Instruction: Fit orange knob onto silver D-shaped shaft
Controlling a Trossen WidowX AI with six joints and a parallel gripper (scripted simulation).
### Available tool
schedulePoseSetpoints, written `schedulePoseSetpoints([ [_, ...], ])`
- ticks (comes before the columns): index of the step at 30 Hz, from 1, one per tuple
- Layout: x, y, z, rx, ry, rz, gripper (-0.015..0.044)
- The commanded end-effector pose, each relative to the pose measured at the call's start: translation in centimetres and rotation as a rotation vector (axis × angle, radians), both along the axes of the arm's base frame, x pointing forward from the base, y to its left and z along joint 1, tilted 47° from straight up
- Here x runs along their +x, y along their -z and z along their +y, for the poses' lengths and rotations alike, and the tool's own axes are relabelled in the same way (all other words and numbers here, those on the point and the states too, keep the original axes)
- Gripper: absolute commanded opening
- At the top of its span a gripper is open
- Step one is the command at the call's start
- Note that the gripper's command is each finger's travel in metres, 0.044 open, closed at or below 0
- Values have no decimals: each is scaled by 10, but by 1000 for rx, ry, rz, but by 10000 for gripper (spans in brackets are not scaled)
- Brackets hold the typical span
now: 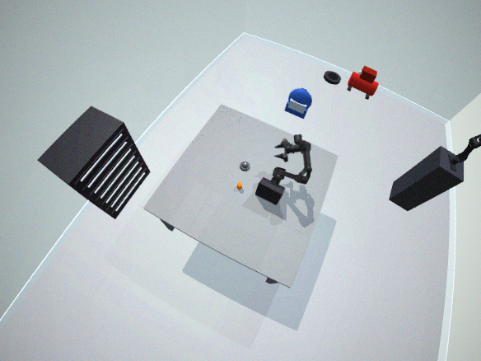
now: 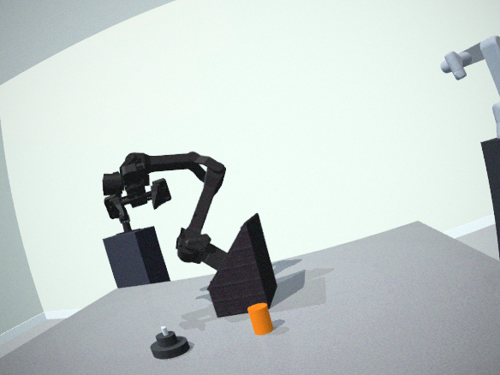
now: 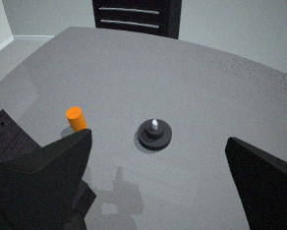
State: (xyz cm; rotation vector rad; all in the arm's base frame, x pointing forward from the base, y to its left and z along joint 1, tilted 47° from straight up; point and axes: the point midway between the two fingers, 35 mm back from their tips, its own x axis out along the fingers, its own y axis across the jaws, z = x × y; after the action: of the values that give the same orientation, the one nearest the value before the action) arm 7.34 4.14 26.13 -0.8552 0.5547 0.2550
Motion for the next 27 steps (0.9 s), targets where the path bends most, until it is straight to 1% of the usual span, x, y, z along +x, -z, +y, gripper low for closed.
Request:
schedulePoseSetpoints([
  [1,0,0,0,0,0,0,426],
  [2,1,0,-1,12,4,6,440],
  [4,7,-1,-9,108,41,56,440],
  [9,37,5,-31,413,213,272,440],
  [14,75,23,-41,608,458,497,440],
  [19,113,54,-38,684,762,672,440],
  [27,148,93,-20,665,1075,749,440],
])
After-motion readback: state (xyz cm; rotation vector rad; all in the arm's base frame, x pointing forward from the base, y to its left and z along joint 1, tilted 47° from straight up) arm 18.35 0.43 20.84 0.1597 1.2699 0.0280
